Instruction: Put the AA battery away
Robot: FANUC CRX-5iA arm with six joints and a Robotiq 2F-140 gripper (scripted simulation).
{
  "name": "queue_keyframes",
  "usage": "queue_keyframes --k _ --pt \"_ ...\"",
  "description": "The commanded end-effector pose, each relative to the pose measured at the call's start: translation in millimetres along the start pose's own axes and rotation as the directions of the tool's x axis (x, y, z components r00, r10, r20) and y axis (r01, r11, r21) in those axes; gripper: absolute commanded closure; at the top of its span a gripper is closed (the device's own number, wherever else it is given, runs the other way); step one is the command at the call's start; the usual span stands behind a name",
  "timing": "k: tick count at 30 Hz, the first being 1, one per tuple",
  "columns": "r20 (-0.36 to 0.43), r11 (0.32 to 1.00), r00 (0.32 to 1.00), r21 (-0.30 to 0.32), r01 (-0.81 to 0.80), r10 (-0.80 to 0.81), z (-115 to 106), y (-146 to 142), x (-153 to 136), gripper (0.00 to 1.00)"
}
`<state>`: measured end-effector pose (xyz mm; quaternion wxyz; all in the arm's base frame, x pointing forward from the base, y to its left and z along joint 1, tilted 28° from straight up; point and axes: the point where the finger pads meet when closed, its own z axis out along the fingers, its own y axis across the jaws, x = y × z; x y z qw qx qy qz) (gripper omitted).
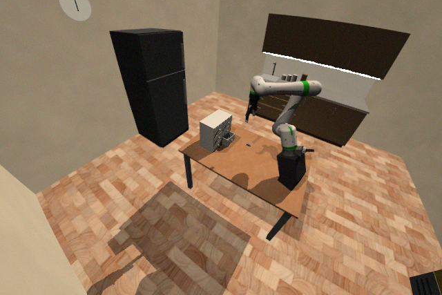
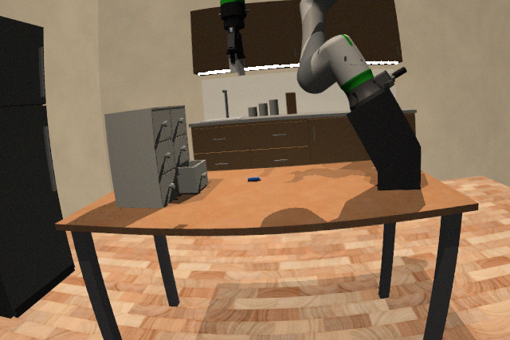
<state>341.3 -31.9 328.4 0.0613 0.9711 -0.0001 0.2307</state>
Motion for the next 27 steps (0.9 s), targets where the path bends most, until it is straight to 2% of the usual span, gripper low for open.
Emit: queue_keyframes --k 1,5,27 --pt "-0.002 1.0 1.0 0.001 -0.001 0.001 0.2 1.5 30.3 0.0" --pt "-0.002 1.0 1.0 0.001 -0.001 0.001 0.2 1.7 37.3 0.0" --pt "-0.003 1.0 1.0 -0.001 -0.019 0.019 0.8 1.7 38.0 0.0"
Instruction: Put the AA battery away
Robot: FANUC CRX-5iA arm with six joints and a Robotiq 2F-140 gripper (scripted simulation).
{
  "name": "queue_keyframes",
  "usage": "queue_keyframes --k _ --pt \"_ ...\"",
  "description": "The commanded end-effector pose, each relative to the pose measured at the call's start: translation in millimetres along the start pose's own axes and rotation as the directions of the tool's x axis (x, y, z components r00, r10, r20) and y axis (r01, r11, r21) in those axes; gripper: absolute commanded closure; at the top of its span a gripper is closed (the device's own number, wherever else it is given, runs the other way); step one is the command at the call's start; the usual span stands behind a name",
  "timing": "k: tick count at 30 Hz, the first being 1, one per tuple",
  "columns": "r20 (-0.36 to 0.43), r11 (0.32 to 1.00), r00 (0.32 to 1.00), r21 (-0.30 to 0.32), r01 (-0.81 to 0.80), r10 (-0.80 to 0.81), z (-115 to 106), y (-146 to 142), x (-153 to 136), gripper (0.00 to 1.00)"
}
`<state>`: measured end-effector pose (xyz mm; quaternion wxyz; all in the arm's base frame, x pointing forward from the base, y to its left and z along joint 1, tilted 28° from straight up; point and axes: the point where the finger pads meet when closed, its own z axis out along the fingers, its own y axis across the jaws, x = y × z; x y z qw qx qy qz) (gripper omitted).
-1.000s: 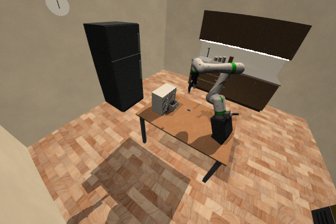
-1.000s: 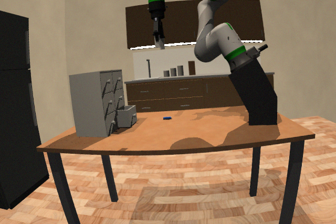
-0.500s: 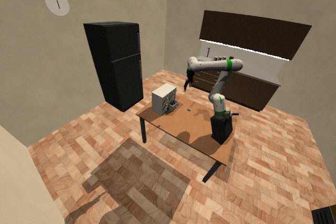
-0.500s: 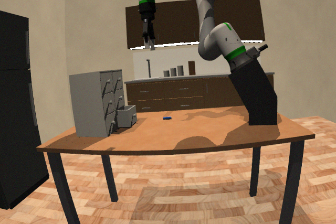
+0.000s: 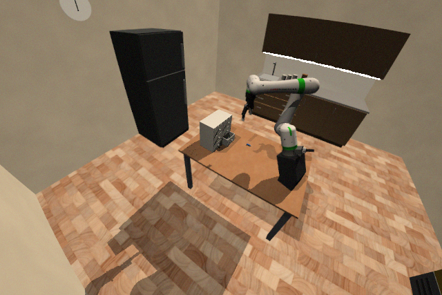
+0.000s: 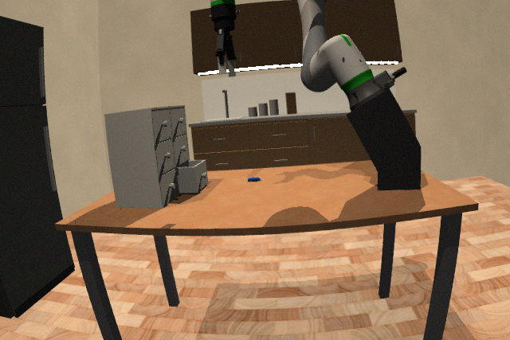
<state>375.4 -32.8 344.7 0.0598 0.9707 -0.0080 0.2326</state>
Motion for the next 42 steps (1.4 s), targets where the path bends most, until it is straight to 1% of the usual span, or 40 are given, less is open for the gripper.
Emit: queue_keyframes --k 1,16,24,31,33,42 --pt "-0.001 1.0 1.0 -0.001 -0.006 0.006 0.0 -0.1 0.3 0.0" --pt "-0.006 0.997 0.997 -0.008 -0.083 0.083 2.5 -0.1 2.9 0.0" --pt "-0.012 0.986 0.986 -0.016 -0.166 0.166 5.3 -0.2 5.6 0.0" --pt "-0.02 0.965 0.965 -0.024 -0.261 0.261 8.5 -0.2 8.8 0.0" --pt "-0.02 0.965 0.965 -0.024 -0.261 0.261 8.5 -0.2 8.8 0.0" --pt "-0.034 0.911 0.912 -0.035 -0.41 0.409 13.7 -0.3 14.0 0.0"
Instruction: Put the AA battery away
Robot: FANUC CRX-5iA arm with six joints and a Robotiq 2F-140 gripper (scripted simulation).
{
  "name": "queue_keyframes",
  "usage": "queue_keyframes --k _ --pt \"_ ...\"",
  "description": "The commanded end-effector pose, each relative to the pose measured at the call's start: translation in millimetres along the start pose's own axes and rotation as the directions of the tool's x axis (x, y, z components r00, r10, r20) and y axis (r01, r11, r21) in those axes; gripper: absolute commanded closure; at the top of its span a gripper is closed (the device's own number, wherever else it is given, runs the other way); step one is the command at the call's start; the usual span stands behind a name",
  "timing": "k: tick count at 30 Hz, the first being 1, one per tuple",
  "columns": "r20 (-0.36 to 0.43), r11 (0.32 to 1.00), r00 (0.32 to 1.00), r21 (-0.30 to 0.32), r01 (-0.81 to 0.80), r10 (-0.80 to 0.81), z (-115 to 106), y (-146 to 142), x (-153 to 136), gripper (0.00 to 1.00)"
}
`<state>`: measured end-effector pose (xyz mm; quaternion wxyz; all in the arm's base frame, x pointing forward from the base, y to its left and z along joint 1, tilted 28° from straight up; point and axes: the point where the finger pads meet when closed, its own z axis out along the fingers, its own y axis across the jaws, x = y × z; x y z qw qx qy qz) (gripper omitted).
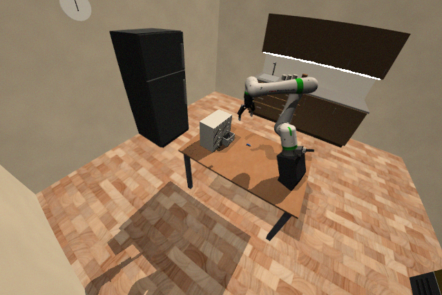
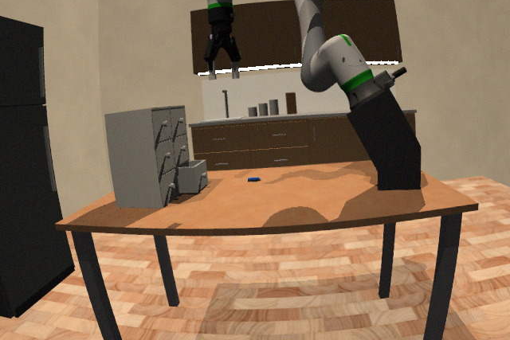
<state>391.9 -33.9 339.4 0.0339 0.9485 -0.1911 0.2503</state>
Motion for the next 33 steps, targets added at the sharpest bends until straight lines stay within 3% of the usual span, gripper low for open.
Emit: queue_keyframes --k 1,16,25,33 --pt "-0.005 0.998 0.998 -0.006 -0.07 0.07 2.1 -1.1 2.1 0.0" --pt "-0.028 0.934 0.935 -0.031 -0.355 0.354 11.8 -5.0 10.8 0.0" --pt "-0.046 0.853 0.854 -0.043 -0.52 0.518 17.9 -7.5 16.2 0.0" --pt "-0.07 0.714 0.715 -0.052 -0.699 0.695 25.5 -10.6 22.8 0.0"
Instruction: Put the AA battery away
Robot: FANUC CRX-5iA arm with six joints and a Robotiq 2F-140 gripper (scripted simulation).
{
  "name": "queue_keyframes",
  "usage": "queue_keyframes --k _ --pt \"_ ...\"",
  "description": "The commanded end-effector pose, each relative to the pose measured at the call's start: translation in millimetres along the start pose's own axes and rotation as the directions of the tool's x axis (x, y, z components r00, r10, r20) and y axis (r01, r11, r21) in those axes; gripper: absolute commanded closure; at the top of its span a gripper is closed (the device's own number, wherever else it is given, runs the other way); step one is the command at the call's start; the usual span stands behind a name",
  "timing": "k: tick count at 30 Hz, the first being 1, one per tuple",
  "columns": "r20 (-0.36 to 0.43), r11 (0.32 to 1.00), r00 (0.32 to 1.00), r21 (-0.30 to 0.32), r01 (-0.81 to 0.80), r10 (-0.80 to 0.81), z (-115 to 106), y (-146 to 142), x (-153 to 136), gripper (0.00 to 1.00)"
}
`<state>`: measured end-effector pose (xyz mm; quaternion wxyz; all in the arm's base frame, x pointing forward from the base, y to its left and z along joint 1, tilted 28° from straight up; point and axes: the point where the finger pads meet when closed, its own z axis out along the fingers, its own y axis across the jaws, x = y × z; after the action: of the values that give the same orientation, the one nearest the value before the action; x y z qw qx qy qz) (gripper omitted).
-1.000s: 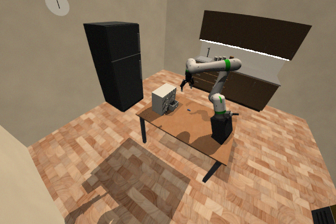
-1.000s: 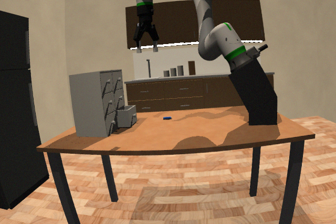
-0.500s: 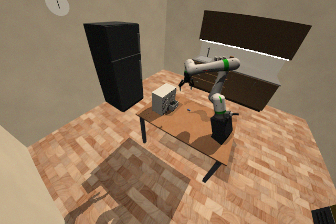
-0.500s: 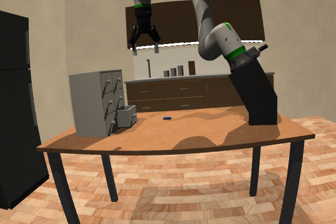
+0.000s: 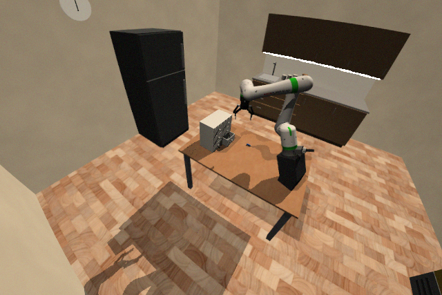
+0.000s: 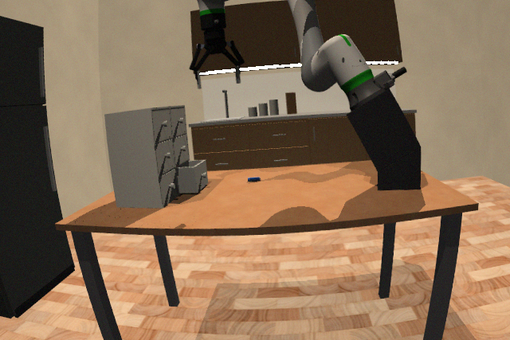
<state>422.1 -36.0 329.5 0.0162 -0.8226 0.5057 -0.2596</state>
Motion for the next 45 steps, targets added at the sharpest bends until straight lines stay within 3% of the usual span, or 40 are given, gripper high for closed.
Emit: queue_keyframes --k 1,11,24,26,41,43,45 --pt "-0.008 0.993 0.993 -0.01 -0.117 0.117 3.5 -3.8 1.4 0.0" --pt "-0.027 0.936 0.936 -0.03 -0.352 0.351 11.4 -11.2 4.4 0.0" --pt "-0.069 0.72 0.722 -0.051 -0.692 0.688 24.6 -23.6 9.3 0.0" --pt "-0.069 0.72 0.722 -0.051 -0.692 0.688 24.6 -23.6 9.3 0.0" --pt "-0.12 0.352 0.356 -0.054 -0.935 0.927 39.1 -37.3 14.8 0.0" --pt "-0.12 0.352 0.356 -0.054 -0.935 0.927 39.1 -37.3 14.8 0.0" --pt "-0.126 0.3 0.304 -0.053 -0.952 0.944 40.8 -39.0 15.4 0.0"
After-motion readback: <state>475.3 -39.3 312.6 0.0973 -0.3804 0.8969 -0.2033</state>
